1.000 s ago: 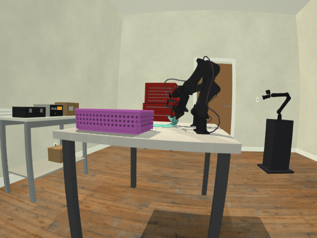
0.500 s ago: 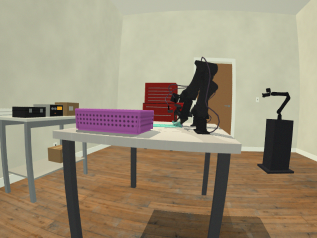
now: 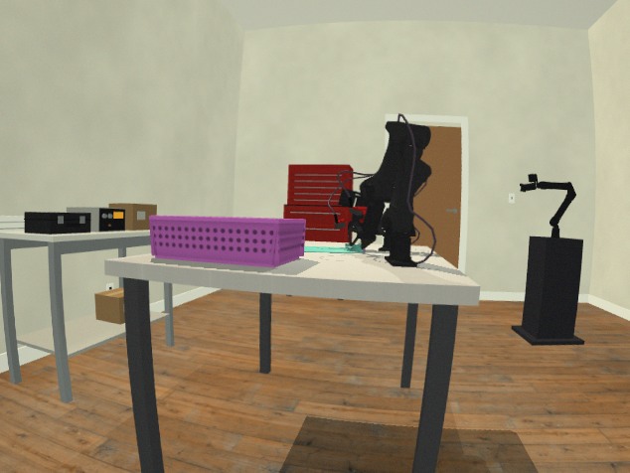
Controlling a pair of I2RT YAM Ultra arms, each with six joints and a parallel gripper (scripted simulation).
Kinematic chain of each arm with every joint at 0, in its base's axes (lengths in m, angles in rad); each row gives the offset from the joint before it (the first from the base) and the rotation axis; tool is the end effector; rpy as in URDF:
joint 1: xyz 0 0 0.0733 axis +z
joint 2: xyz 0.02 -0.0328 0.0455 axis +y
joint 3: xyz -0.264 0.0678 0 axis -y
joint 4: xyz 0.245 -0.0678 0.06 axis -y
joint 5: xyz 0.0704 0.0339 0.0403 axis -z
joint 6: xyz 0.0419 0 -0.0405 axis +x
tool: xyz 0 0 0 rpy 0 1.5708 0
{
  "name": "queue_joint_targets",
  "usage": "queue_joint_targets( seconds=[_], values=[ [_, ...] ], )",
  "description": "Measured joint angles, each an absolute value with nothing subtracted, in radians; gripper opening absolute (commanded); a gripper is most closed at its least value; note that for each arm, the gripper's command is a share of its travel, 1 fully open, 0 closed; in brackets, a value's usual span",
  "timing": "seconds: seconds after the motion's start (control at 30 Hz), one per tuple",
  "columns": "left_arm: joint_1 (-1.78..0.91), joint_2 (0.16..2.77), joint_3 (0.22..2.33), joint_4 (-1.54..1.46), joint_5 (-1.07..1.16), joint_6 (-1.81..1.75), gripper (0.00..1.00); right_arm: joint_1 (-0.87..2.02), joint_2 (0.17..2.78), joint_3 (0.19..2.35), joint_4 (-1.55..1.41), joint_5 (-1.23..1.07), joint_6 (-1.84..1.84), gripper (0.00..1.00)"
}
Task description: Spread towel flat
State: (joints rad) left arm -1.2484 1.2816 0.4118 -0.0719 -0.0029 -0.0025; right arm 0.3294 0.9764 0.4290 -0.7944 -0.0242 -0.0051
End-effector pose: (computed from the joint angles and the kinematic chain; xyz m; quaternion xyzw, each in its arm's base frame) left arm 0.0691 -0.2031 0.1324 0.5544 0.7726 -0.1800 0.2516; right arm 0.1298 0.0466 0.1518 -0.1667 0.9793 0.0303 0.1108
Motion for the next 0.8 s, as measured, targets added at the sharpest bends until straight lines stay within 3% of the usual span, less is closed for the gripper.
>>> queue_joint_targets(
  seconds=[0.8],
  values=[
    [-1.153, 1.241, 0.504, -0.189, -0.001, -0.003, 0.00, 0.373, 0.867, 0.454, -0.775, -0.007, -0.007, 0.00]
  ],
)
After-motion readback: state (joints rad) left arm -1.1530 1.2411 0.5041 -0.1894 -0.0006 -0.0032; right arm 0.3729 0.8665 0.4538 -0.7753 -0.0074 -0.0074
